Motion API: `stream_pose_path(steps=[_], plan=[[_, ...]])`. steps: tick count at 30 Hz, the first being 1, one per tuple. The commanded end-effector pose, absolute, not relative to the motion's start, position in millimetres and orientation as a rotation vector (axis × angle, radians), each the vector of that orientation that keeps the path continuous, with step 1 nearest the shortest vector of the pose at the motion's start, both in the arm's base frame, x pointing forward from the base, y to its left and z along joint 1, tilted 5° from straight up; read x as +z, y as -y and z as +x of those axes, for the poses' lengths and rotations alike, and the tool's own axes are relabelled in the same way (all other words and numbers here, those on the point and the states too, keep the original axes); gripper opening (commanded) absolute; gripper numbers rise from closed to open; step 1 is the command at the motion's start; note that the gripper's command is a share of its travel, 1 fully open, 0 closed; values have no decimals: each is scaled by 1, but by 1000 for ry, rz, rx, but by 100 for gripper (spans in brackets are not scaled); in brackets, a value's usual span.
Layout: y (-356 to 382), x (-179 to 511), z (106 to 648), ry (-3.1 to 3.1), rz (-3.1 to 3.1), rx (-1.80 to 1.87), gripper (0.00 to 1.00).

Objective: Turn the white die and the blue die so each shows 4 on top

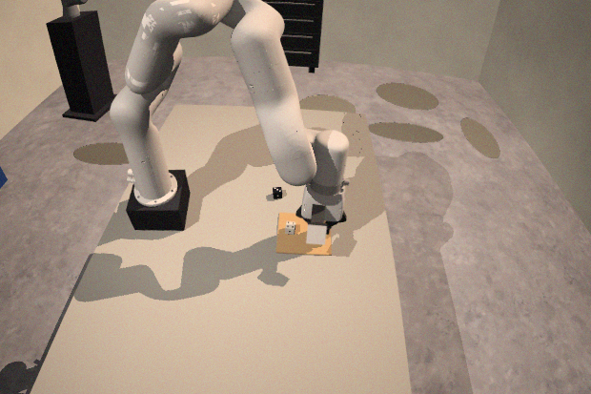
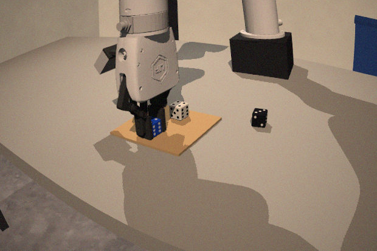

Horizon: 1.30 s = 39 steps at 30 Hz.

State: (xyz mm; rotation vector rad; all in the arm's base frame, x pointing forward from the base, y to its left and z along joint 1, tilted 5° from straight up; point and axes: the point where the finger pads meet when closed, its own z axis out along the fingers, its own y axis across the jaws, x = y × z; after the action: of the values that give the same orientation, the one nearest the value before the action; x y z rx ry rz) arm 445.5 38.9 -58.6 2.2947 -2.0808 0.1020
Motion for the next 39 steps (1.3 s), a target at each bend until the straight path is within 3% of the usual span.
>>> stream_pose_path(steps=[1,24,39], plan=[[-39,-57,447,2083,2297,106,21],[-39,-57,447,2083,2297,106,21],[-39,-57,447,2083,2297,106,42]])
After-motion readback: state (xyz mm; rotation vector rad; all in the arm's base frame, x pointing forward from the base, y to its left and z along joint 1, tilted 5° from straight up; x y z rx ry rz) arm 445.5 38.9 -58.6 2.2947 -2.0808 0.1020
